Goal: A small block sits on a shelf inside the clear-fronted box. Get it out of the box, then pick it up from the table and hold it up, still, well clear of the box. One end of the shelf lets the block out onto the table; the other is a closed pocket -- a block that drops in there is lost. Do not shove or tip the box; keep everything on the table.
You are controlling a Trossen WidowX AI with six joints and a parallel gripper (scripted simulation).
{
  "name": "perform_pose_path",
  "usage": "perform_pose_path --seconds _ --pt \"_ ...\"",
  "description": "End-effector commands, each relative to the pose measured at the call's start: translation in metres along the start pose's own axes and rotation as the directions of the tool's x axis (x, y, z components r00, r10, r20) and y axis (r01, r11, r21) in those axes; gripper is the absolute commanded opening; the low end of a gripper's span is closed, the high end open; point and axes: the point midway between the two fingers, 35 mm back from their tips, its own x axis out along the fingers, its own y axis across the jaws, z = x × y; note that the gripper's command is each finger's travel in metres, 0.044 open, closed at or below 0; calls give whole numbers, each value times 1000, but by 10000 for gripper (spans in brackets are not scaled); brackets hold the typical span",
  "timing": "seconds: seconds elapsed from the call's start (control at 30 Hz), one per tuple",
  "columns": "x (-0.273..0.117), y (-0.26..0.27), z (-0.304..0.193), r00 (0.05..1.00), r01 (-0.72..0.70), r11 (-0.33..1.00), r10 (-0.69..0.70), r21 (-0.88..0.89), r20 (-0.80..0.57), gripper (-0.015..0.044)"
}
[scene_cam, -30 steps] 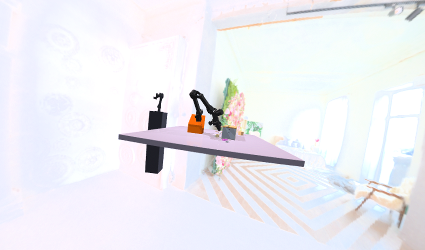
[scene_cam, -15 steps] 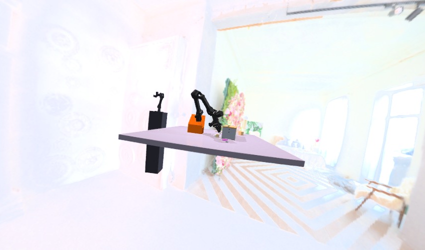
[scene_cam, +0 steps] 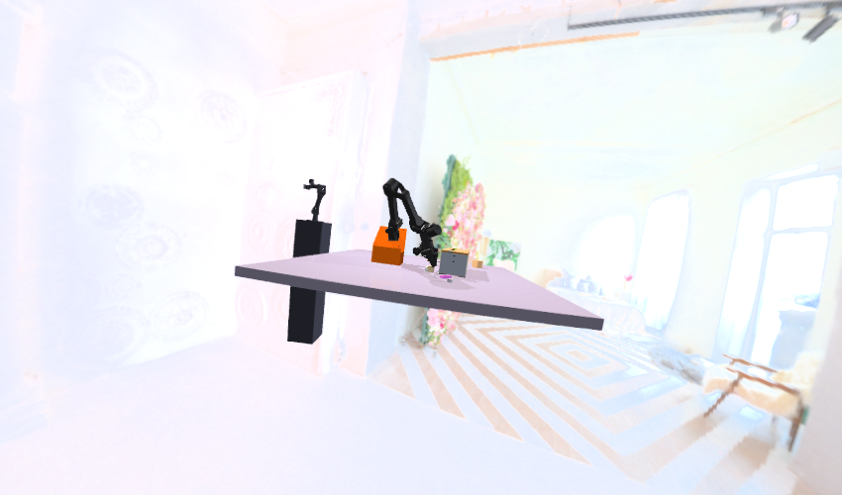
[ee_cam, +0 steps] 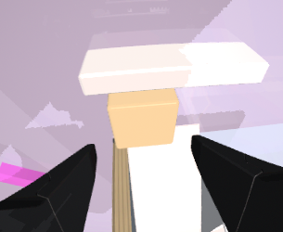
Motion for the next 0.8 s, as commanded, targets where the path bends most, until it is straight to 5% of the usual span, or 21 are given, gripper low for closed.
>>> perform_pose_path --seconds 0.0,0.33,0.57,0.77 --pt "6 -2 6 1000 7 1000 -7 -8 5 285" --pt "18 0 13 1000 4 1000 -4 -9 3 285" --pt "18 0 13 1000 4 1000 -4 -9 3 101" --pt "16 0 12 1000 4 1000 -4 -9 3 22"
